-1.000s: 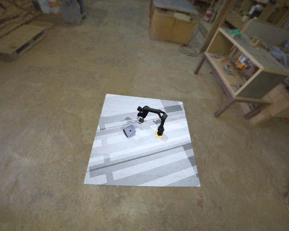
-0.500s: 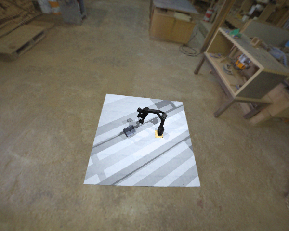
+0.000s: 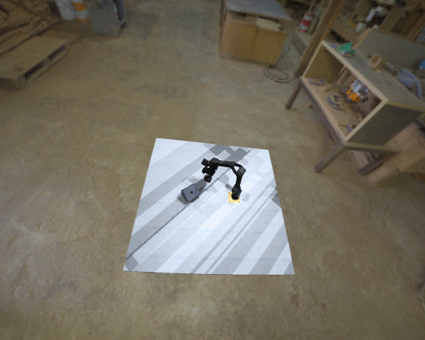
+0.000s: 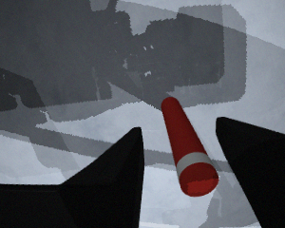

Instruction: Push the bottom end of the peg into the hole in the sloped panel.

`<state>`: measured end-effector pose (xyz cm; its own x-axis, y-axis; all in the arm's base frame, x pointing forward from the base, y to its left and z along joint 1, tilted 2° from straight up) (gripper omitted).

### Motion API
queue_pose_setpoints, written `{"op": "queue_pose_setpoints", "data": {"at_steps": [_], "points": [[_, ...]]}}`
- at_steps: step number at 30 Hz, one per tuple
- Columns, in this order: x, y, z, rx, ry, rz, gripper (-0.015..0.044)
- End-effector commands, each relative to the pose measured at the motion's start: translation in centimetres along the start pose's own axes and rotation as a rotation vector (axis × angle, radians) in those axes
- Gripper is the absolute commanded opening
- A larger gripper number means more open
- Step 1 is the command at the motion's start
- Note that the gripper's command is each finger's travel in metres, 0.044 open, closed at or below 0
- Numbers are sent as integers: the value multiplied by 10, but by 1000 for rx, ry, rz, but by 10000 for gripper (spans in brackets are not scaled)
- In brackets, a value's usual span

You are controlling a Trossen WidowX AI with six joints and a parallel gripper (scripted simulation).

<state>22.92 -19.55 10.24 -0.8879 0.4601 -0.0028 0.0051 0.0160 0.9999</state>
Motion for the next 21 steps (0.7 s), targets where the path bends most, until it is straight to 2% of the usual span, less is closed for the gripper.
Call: {"op": "queue_pose_setpoints", "data": {"at_steps": [1, 3, 10, 21], "points": [[0, 0, 0, -1, 0, 0, 99], [0, 0, 0, -1, 0, 0, 46], [0, 0, 0, -1, 0, 0, 0], [-3, 30, 0, 0, 0, 0, 0]]}}
Point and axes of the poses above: the point midway between the two fingers, 35 mm back from their tips, its own y axis back along the fingers, its own z axis across the jaws, x = y × z, the point moved 3 cm from there along y, back along the fingers, and after that the axes turned 4 degrees about y, right-handed, at the moved point
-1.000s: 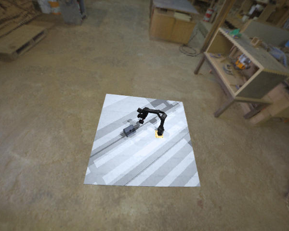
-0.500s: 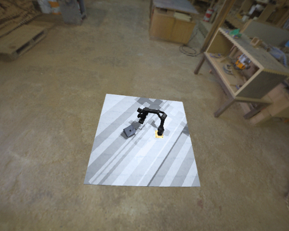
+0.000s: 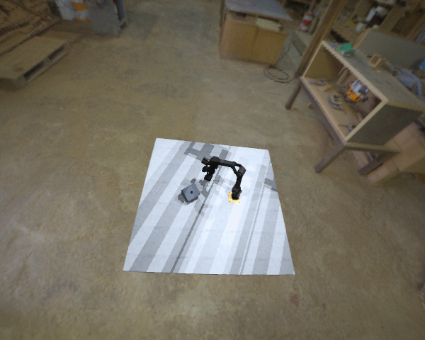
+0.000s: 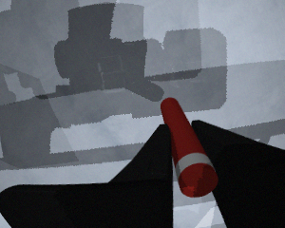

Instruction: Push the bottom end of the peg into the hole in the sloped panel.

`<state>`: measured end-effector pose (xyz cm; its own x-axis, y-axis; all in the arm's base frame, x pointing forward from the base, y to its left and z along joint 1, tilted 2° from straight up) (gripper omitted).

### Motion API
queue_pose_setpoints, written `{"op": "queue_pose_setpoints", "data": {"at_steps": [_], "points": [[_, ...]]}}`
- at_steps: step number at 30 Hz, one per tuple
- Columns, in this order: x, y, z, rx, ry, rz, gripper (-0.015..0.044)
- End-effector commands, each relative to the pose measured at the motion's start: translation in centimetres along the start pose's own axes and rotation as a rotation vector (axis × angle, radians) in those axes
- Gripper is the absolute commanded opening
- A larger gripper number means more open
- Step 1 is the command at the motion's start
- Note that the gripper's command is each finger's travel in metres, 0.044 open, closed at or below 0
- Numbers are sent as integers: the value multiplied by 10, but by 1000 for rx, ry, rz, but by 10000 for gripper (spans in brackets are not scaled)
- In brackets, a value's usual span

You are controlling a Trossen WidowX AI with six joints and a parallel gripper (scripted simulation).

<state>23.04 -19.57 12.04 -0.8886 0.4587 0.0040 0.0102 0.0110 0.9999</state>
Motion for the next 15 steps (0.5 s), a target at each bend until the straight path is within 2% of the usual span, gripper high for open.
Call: {"op": "queue_pose_setpoints", "data": {"at_steps": [1, 15], "points": [[-2, 16, 0, 3, -2, -6, 0], [-2, 60, 1, 4, -2, -6, 0]]}}
Point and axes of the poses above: the point midway between the two fingers, 35 mm back from their tips, its own y axis back along the fingers, its own z axis across the jaws, x = y × z, the point moved 3 cm from there along y, back along the fingers, and after that the axes turned 4 degrees about y, right-handed, at the moved point
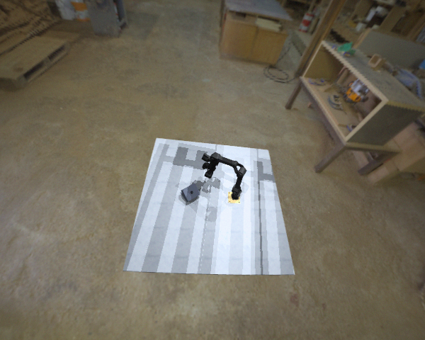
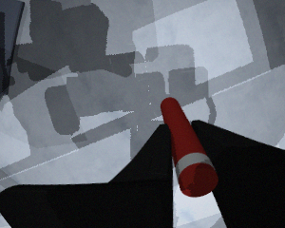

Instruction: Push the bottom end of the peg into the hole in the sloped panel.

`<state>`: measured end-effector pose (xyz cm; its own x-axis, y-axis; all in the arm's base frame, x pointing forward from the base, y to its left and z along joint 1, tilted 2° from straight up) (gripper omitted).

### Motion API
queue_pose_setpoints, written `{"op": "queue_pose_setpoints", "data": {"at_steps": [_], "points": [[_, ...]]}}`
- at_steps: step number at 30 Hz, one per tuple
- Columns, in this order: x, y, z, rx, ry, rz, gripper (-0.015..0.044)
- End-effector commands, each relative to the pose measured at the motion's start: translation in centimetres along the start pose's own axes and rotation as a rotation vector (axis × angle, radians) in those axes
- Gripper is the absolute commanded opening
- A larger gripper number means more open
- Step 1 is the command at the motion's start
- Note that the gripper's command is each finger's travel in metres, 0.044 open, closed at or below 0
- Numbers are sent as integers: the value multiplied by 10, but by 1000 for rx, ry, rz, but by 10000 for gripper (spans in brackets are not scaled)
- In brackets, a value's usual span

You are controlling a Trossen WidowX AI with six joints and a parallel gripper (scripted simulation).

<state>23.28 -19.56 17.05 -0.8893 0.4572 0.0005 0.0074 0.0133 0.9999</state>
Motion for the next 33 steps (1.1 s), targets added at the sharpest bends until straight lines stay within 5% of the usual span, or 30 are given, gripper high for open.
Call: {"op": "queue_pose_setpoints", "data": {"at_steps": [1, 33], "points": [[0, 11, 0, 4, -4, -2, 0], [-16, 19, 35, 79, 194, -10, 0]]}}
Point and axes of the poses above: the point midway between the two fingers, 35 mm back from their tips, its own y axis back along the fingers, its own z axis across the jaws, x = y × z, the point moved 3 cm from there along y, back along the fingers, and after that the axes turned 4 degrees about y, right-handed, at the moved point
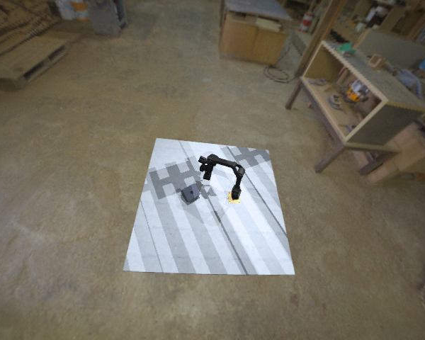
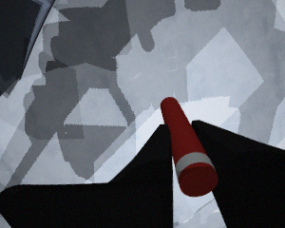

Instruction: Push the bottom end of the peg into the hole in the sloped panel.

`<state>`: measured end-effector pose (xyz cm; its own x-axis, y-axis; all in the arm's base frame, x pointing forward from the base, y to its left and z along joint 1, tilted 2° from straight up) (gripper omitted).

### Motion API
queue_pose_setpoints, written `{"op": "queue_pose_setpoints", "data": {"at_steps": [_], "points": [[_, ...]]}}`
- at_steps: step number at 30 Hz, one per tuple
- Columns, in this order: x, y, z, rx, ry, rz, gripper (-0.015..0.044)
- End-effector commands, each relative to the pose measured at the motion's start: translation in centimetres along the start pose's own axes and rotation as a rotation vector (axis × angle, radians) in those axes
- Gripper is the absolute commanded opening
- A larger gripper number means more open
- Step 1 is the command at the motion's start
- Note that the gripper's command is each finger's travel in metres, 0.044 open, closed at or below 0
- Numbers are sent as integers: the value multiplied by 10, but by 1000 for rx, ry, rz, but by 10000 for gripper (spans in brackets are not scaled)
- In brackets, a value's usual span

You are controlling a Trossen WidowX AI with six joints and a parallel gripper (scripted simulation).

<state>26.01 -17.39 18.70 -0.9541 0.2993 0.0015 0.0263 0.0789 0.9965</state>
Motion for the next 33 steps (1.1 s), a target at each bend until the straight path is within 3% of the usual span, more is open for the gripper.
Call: {"op": "queue_pose_setpoints", "data": {"at_steps": [1, 33], "points": [[-3, 3, 4, 14, 30, -3, 0], [-23, 14, 42, 97, 243, -20, 0]]}}
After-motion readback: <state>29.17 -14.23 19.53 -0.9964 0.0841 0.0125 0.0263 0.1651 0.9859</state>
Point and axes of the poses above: the point midway between the two fingers, 35 mm back from their tips, its own y axis back along the fingers, its own z axis across the jaws, x = y × z, the point moved 3 cm from there along y, back along the fingers, and after that the axes turned 4 degrees about y, right-handed, at the moved point
